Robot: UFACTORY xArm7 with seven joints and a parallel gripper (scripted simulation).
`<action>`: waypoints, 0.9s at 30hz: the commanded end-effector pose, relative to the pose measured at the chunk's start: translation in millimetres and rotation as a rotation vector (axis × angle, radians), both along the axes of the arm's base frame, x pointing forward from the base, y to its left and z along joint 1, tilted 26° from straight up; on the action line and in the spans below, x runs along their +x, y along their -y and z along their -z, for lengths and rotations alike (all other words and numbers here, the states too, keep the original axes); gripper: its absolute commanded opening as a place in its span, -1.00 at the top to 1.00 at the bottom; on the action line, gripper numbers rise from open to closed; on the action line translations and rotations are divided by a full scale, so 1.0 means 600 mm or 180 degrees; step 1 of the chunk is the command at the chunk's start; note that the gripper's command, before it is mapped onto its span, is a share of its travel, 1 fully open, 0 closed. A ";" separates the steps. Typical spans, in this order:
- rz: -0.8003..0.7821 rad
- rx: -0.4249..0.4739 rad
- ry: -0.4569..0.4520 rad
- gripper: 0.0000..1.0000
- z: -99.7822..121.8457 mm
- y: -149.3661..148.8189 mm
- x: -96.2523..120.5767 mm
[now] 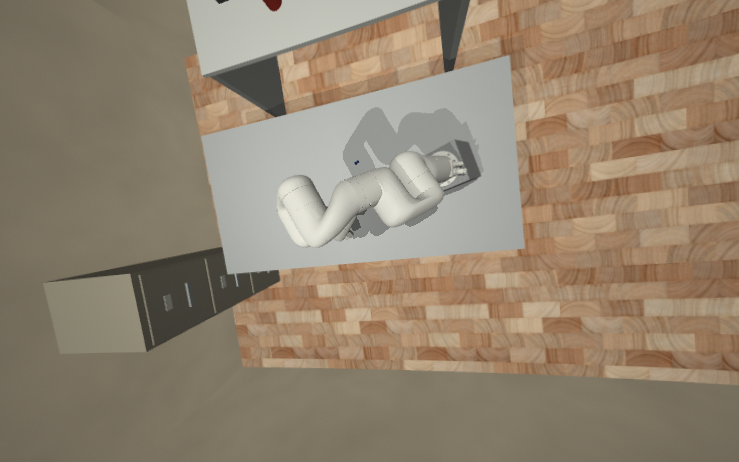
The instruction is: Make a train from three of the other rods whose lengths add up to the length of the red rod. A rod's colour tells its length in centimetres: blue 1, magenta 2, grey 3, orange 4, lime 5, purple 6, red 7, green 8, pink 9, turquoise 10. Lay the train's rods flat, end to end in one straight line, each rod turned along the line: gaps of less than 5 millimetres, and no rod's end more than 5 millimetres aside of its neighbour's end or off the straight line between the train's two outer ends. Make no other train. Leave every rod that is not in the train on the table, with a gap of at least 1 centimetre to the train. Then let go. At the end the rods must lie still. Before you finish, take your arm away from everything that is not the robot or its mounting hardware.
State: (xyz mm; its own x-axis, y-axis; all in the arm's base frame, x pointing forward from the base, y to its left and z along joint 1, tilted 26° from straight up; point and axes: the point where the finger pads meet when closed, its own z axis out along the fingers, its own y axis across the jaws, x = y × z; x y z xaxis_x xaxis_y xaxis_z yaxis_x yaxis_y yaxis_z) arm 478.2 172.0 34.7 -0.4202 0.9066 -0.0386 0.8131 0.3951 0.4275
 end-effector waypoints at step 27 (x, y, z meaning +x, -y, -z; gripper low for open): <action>0.0001 0.0004 0.0008 0.92 -0.148 0.024 -0.064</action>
